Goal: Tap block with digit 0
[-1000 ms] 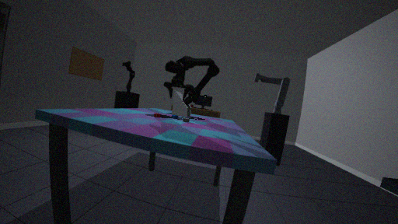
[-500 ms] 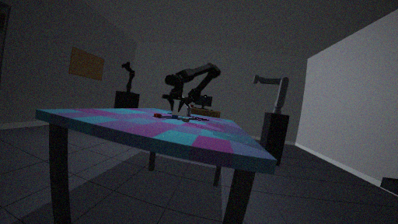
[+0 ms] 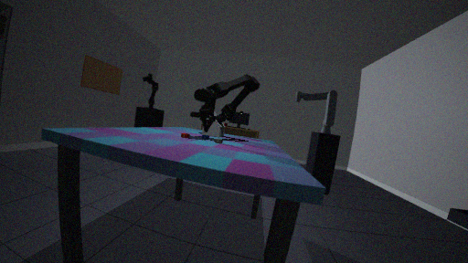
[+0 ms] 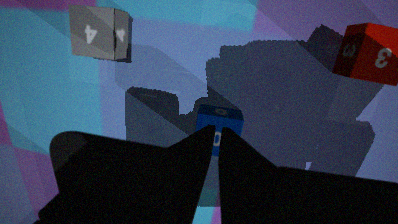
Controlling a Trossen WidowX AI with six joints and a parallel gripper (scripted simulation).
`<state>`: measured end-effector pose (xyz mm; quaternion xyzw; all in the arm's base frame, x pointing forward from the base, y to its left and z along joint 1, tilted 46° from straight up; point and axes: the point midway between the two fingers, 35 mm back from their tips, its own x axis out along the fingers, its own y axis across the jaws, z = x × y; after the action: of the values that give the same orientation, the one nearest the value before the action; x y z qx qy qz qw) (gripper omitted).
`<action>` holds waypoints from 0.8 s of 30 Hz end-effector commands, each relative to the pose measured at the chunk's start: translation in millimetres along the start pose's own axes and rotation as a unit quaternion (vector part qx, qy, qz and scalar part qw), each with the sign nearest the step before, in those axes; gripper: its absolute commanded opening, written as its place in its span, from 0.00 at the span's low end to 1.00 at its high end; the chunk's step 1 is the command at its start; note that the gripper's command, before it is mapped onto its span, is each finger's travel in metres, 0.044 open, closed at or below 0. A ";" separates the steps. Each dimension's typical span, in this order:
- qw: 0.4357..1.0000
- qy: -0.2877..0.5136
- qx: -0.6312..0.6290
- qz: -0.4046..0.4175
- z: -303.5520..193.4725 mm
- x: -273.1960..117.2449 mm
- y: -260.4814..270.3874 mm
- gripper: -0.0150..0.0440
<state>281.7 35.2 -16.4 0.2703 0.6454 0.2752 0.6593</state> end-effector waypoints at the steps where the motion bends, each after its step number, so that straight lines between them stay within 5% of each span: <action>1: 1.000 0.002 0.005 0.003 -2.0 6.3 -0.1 0.29; 17: 1.000 0.002 0.005 0.004 -2.6 24.4 0.4 0.29; 24: 1.000 0.002 0.005 0.003 -2.3 -5.7 -0.1 0.29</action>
<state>276.7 34.9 -18.0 0.2804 0.6502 0.2722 0.6515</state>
